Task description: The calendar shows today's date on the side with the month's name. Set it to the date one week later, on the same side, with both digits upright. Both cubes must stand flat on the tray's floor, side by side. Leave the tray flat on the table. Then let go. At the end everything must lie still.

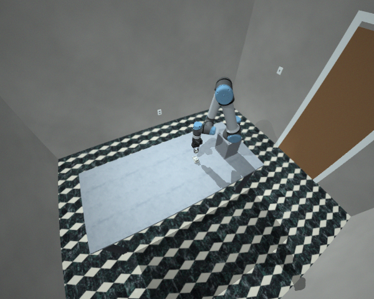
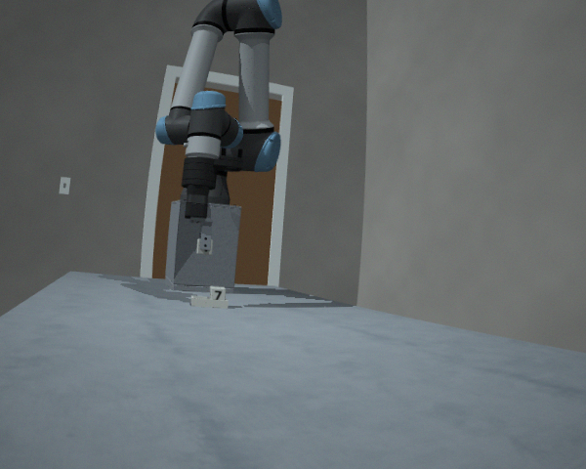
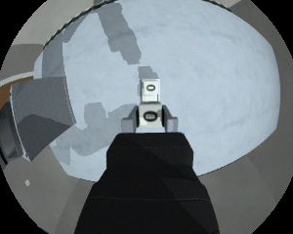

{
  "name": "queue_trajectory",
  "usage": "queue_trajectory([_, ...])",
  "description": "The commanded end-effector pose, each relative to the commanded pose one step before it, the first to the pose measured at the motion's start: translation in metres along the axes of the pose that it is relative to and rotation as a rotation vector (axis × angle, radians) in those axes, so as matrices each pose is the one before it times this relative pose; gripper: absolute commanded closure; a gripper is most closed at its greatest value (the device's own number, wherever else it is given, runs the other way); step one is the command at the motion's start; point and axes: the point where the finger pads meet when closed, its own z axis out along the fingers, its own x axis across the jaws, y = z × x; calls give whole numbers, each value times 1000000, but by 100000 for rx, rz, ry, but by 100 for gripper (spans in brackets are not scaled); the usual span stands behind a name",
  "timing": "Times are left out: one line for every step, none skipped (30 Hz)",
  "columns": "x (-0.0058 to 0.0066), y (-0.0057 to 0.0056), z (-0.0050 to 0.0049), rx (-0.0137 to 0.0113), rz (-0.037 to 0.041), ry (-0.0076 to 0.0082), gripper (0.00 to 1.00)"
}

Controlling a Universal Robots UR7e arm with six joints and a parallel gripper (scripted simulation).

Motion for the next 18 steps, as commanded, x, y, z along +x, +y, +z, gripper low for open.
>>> queue_trajectory([580,671,-844,-137,56,149,40])
queue_trajectory([0,0,0,0,0,0,40])
queue_trajectory([0,0,0,0,0,0,40])
queue_trajectory([0,0,0,0,0,0,40])
queue_trajectory([15,-84,7,0,0,0,40])
queue_trajectory([96,-548,47,0,0,-2,40])
queue_trajectory([235,-1365,117,0,0,-5,40])
queue_trajectory([404,-2423,207,0,0,-9,40])
queue_trajectory([573,-3626,307,-1,0,-12,40])
queue_trajectory([713,-4886,410,-1,0,-15,40])
queue_trajectory([798,-6127,507,-2,0,-17,40])
queue_trajectory([812,-7280,593,-2,0,-17,40])
queue_trajectory([0,0,0,0,0,0,40])
queue_trajectory([0,0,0,0,0,0,40])
queue_trajectory([745,-8287,663,-3,0,-15,40])
queue_trajectory([599,-9097,714,-3,0,-12,40])
queue_trajectory([388,-9672,743,-3,0,-7,40])
queue_trajectory([133,-9981,750,-2,0,-2,40])
